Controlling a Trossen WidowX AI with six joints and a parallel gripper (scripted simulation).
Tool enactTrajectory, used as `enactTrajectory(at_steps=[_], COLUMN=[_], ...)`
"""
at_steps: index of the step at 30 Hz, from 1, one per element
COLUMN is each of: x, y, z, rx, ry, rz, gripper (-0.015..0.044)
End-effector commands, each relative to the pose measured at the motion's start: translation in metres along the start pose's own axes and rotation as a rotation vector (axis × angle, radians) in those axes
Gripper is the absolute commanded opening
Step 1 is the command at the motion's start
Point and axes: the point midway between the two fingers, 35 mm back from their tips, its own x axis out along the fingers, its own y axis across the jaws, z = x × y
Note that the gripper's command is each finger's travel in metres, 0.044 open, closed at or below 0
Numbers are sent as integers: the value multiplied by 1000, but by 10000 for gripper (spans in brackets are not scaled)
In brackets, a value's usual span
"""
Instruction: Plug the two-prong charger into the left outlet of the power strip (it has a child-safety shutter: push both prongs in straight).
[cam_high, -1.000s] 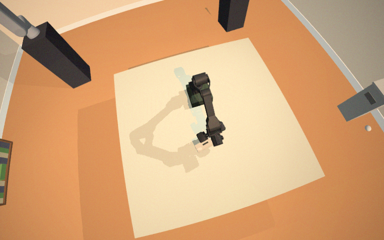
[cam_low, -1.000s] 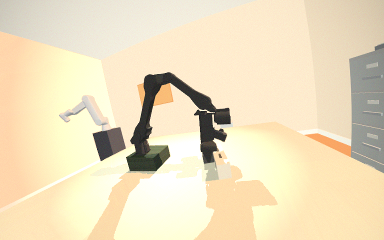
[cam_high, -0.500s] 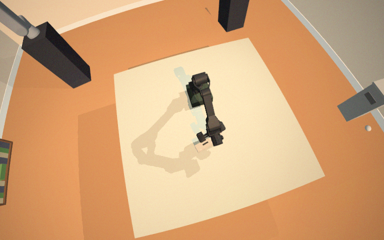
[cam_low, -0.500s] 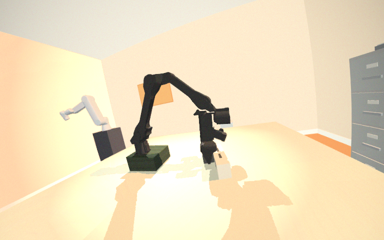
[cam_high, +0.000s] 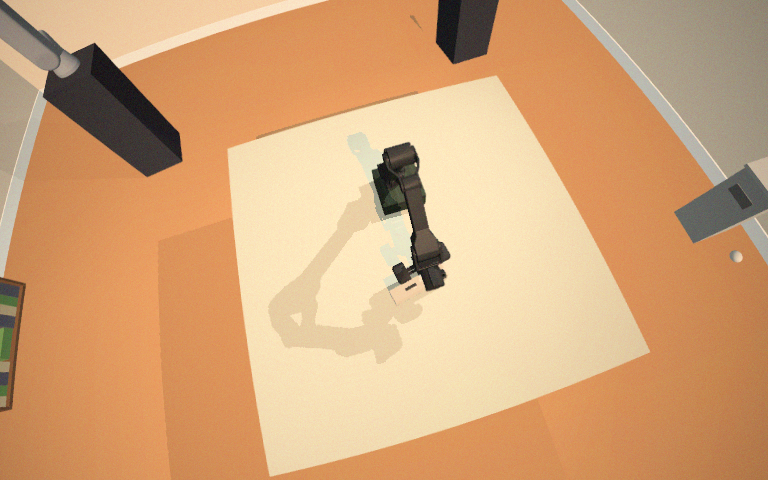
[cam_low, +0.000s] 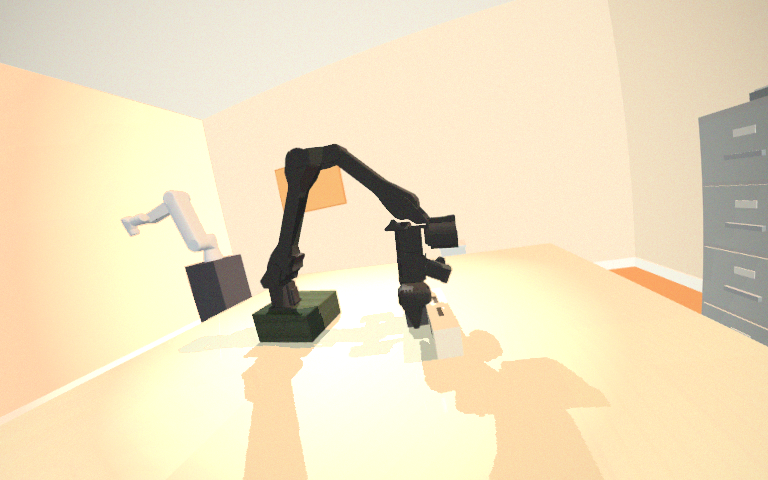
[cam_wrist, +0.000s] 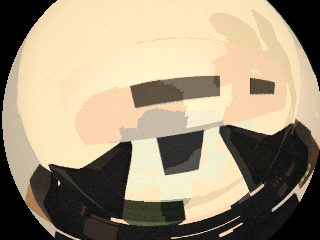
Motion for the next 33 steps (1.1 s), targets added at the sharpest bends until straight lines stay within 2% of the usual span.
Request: enactTrajectory(at_steps=[1,33], x=[1,2], y=[1,0], z=[-3,-15], rx=[-3,-4], ry=[0,-11], rz=[3,3], gripper=[440,440])
